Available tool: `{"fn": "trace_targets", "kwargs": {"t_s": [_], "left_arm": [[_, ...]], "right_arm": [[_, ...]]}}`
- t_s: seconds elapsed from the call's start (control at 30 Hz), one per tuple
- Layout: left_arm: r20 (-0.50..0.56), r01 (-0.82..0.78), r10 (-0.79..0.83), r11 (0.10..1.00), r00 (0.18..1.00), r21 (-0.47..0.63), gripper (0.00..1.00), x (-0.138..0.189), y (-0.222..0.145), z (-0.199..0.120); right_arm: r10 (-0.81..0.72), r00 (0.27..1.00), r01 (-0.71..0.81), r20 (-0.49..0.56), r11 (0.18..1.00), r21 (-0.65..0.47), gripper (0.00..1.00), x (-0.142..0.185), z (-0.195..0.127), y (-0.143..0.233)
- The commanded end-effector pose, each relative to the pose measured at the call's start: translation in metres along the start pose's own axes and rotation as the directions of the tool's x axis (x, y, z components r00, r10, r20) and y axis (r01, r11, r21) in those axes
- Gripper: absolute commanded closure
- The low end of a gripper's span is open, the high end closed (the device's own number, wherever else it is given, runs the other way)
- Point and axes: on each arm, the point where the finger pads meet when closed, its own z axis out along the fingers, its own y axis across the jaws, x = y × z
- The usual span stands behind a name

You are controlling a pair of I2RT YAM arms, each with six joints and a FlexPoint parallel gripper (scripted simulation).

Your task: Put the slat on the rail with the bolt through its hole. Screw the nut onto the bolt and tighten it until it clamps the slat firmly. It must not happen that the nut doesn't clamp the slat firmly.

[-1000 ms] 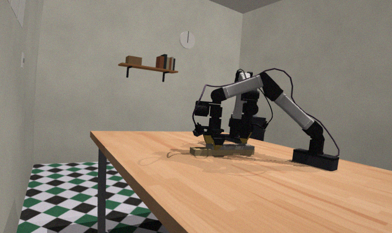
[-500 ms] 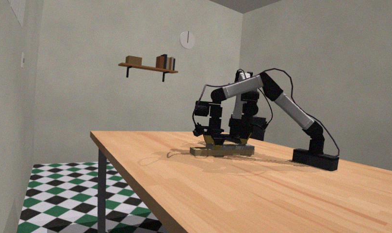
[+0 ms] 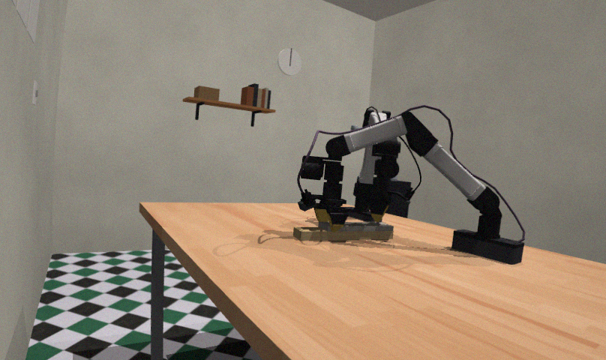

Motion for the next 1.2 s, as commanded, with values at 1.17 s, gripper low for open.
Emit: {"fn": "trace_targets", "kwargs": {"t_s": [1.17], "left_arm": [[0.015,0.000,0.000,1.000,1.000,0.009,0.33,-0.0029,-0.0013,-0.0066]], "right_arm": [[0.182,0.983,-0.182,0.001,0.983,-0.003,0.86,0.0006,-0.0042,0.0017]]}}
